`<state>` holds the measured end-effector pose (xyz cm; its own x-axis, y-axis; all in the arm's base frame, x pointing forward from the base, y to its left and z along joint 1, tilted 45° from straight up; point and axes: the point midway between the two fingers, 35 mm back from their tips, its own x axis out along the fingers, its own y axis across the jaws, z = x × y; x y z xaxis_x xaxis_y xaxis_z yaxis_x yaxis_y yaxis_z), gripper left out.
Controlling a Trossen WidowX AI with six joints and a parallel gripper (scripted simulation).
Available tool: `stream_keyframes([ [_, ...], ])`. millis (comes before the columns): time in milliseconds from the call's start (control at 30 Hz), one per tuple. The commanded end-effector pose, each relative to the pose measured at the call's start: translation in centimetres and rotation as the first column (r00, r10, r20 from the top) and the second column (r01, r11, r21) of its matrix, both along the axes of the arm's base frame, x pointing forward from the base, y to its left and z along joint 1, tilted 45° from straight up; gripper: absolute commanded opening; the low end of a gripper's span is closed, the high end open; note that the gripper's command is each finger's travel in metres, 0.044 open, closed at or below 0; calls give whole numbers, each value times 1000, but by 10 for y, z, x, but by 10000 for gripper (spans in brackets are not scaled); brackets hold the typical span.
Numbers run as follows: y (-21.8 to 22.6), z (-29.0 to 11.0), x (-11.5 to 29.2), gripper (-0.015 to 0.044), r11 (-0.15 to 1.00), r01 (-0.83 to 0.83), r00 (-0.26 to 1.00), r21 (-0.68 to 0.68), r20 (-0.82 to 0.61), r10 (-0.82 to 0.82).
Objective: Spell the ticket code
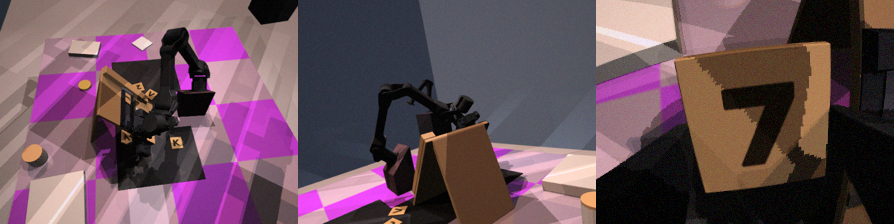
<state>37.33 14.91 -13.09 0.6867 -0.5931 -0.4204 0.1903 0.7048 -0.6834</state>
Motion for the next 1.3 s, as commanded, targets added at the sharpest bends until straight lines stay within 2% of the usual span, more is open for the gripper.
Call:
stream_keyframes([
  [0,-2,1,-1,0,1000,-3,1000,-3,-7,3],
  [1267,-16,14,-5,0,1000,-3,1000,-4,-7,3],
])
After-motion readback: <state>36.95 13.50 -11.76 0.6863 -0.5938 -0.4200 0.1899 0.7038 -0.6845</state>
